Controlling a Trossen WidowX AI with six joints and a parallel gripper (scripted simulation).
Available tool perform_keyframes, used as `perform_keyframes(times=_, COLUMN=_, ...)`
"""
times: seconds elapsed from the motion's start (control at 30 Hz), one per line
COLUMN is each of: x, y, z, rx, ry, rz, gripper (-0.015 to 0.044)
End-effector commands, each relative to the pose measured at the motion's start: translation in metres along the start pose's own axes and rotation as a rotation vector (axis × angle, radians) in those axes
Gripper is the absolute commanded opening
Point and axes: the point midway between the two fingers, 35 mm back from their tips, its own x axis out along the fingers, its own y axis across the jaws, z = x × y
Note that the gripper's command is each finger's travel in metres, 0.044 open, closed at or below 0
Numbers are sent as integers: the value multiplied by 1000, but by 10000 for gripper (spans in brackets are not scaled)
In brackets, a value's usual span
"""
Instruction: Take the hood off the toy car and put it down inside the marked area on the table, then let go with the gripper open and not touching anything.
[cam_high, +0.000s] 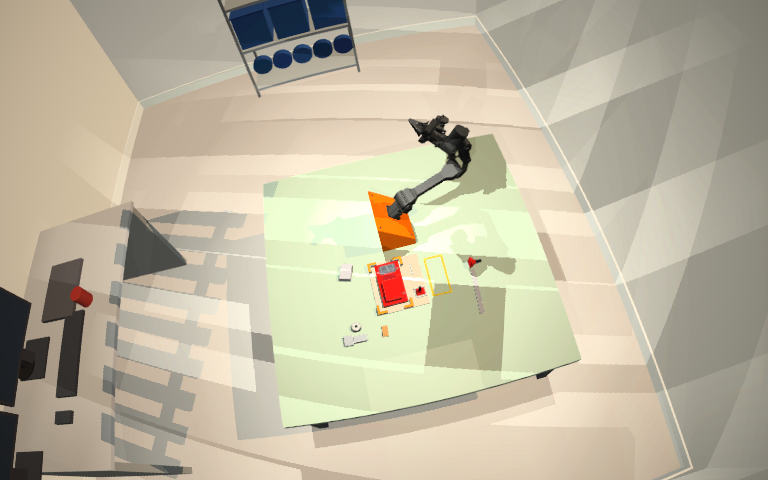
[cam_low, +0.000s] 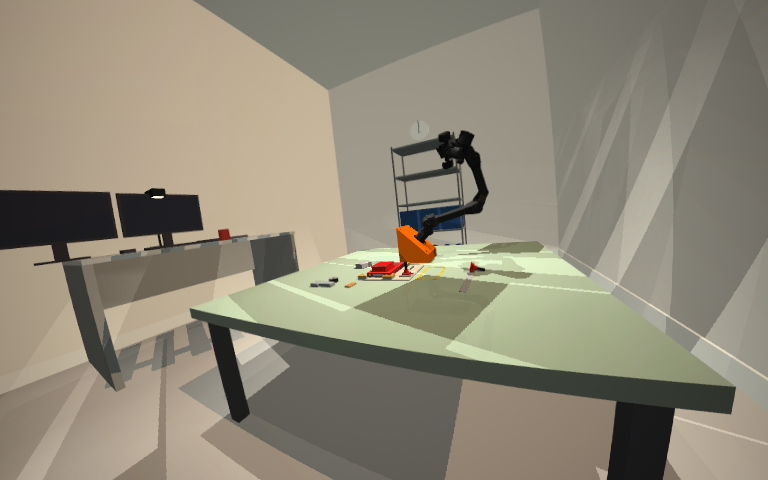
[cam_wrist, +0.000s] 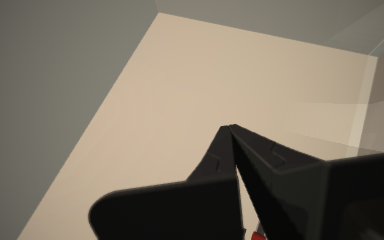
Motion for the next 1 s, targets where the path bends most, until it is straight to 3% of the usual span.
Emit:
perform_keyframes(times=0.0, x=0, y=1, z=-1, rx=-3, ry=4, rz=3, gripper=26)
perform_keyframes(times=0.3, x=10, y=34, z=-67, rx=-234, ry=198, rz=105, gripper=263)
perform_keyframes(times=0.53, x=9, y=59, z=-151, rx=-511, ry=429, rz=203, gripper=440)
perform_keyframes(times=0.97, x=-33, y=60, z=-301, rx=-1097, ry=814, rz=453, gripper=440)
